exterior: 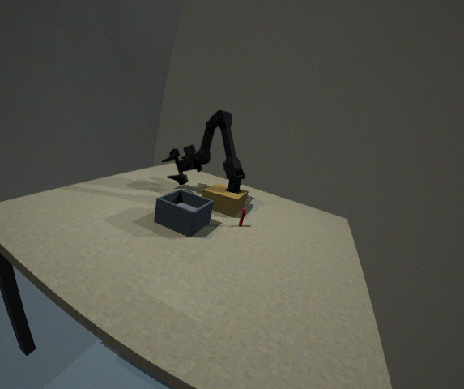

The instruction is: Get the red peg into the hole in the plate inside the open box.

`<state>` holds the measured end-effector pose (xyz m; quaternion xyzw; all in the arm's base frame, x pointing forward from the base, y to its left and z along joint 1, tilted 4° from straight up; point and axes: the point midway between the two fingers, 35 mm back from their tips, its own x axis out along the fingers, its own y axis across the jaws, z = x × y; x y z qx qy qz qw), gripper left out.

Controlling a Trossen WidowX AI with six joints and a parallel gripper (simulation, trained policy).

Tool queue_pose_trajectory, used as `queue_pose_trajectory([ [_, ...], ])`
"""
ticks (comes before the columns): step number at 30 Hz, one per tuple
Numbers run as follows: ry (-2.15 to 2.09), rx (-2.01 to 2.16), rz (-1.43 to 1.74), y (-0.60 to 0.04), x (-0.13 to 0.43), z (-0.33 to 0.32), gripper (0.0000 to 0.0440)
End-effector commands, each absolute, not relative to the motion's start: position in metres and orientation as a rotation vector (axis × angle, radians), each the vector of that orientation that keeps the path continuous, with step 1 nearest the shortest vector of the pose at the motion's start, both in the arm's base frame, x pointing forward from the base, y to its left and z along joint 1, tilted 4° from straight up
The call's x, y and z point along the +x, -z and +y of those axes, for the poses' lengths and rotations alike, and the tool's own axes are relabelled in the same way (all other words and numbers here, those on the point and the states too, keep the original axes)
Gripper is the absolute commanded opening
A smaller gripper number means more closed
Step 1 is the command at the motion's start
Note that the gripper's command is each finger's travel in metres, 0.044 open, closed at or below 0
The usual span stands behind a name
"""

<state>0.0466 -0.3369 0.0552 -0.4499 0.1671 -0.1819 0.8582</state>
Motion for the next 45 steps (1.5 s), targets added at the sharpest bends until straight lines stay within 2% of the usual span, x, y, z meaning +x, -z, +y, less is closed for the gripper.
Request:
queue_pose_trajectory([
  [1,0.377,-0.950,0.351,-0.057,0.050,-0.341,0.0410],
  [5,0.340,-0.932,0.354,-0.066,0.076,-0.357,0.0440],
  [13,0.277,-0.788,0.356,-0.093,0.161,-0.376,0.0440],
  [21,0.229,-0.597,0.348,-0.127,0.251,-0.362,0.0440],
  [33,0.160,-0.214,0.391,-0.162,0.359,-0.279,0.0440],
  [45,0.119,0.158,0.540,-0.170,0.406,-0.167,0.0440],
])
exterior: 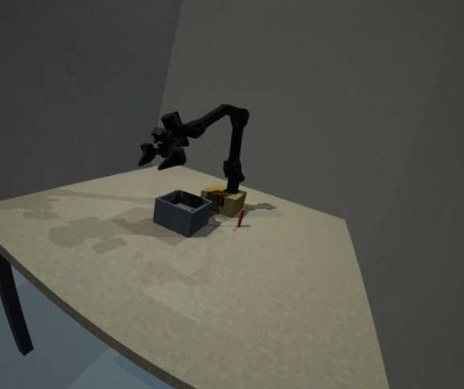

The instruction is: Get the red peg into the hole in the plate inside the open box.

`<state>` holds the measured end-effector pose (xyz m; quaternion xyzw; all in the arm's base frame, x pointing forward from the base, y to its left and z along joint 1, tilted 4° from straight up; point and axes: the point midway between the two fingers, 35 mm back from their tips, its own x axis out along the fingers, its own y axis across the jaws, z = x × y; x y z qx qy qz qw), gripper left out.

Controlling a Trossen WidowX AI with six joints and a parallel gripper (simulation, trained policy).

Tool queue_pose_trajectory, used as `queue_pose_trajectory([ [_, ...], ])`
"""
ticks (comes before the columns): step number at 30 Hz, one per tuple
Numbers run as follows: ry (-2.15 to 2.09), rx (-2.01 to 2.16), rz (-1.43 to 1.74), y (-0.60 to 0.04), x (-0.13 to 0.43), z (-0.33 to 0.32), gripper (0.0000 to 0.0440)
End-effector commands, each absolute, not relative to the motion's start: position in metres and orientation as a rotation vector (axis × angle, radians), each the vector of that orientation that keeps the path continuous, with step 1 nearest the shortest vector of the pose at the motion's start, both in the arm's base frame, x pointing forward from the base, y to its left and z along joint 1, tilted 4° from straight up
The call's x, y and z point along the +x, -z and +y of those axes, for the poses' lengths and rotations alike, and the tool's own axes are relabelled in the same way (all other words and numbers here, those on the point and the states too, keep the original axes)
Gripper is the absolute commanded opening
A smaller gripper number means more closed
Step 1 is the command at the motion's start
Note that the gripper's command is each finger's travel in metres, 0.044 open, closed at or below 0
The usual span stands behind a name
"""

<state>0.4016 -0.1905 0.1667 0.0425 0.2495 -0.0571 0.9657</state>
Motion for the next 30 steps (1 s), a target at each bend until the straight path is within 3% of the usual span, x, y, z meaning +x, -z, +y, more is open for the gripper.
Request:
queue_pose_trajectory([
  [1,0.118,0.187,0.557,-0.170,0.407,-0.157,0.0440],
  [14,0.185,0.501,0.837,-0.156,0.385,-0.037,0.0440],
  [30,0.482,0.662,1.206,-0.127,0.285,0.059,0.0440],
])
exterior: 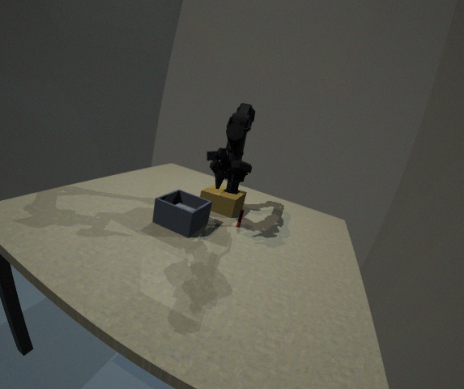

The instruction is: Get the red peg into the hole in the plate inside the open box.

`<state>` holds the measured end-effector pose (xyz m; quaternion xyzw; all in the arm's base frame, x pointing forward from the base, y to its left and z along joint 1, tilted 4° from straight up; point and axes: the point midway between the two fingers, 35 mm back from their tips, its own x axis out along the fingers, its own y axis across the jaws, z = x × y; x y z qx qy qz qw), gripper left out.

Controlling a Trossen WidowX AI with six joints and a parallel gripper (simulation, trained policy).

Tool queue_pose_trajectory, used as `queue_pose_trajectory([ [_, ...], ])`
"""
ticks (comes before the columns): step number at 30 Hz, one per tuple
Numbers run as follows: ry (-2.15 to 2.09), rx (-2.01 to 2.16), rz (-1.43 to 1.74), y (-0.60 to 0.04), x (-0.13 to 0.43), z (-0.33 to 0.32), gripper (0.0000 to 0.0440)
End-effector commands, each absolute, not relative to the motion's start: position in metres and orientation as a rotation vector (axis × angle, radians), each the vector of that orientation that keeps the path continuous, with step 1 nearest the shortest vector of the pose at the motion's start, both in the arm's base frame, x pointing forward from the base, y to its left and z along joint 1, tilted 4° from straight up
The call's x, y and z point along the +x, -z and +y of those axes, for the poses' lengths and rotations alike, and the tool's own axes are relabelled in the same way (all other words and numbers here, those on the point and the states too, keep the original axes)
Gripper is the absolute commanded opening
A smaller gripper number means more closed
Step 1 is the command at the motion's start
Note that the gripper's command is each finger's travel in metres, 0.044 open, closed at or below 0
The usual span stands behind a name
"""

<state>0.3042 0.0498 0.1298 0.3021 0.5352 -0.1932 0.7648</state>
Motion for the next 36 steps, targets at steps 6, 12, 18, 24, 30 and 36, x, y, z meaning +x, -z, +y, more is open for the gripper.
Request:
queue_pose_trajectory([
  [6,0.609,0.644,1.306,-0.117,0.245,0.075,0.0440],
  [12,0.725,0.613,1.373,-0.105,0.216,0.082,0.0440],
  [18,0.822,0.589,1.411,-0.091,0.199,0.084,0.0440],
  [24,0.901,0.579,1.424,-0.071,0.192,0.086,0.0438],
  [30,0.948,0.584,1.417,-0.045,0.189,0.088,0.0433],
  [36,0.953,0.604,1.394,-0.017,0.188,0.091,0.0427],
])
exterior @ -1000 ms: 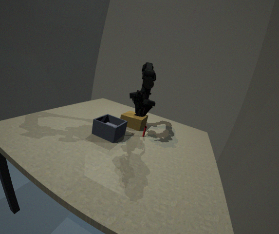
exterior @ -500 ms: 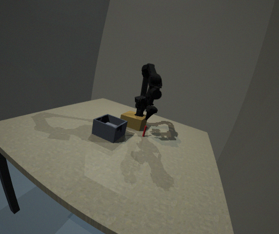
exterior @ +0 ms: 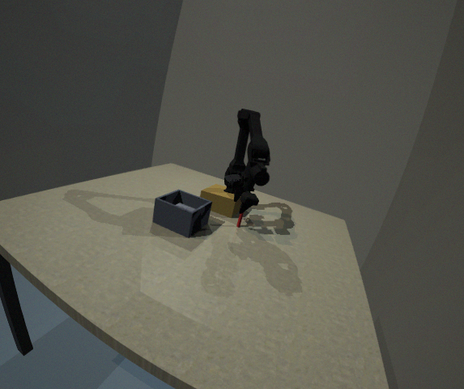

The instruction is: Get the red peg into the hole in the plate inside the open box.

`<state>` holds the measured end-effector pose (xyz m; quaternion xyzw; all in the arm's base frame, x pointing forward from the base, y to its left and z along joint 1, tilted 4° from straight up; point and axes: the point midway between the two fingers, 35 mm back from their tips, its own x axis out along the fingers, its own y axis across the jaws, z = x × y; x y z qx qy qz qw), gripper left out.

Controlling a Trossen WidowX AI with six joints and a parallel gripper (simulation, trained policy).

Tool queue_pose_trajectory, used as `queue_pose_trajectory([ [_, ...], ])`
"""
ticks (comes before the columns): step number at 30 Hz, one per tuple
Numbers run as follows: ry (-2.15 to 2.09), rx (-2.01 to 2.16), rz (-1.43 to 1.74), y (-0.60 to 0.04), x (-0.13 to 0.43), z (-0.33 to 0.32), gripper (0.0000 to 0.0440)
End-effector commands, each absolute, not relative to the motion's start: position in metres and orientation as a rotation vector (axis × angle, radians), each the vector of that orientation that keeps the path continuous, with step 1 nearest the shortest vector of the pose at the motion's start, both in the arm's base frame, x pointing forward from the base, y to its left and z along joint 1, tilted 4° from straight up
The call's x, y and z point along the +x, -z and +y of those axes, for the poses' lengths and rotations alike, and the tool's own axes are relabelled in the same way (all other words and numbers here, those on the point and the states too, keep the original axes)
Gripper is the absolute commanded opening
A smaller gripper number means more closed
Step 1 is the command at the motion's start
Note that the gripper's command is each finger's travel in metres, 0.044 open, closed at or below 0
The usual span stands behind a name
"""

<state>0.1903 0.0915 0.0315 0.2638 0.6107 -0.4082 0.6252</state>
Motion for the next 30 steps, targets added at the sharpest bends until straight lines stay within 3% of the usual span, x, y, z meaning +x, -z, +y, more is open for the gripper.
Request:
queue_pose_trajectory([
  [1,0.950,0.609,1.389,-0.013,0.188,0.092,0.0426],
  [10,0.932,0.643,1.360,0.019,0.182,0.095,0.0398],
  [15,0.949,0.658,1.371,0.029,0.174,0.095,0.0298],
  [26,0.945,0.675,1.453,0.034,0.171,0.099,0.0010],
  [30,0.922,0.656,1.428,0.027,0.176,0.095,0.0000],
])
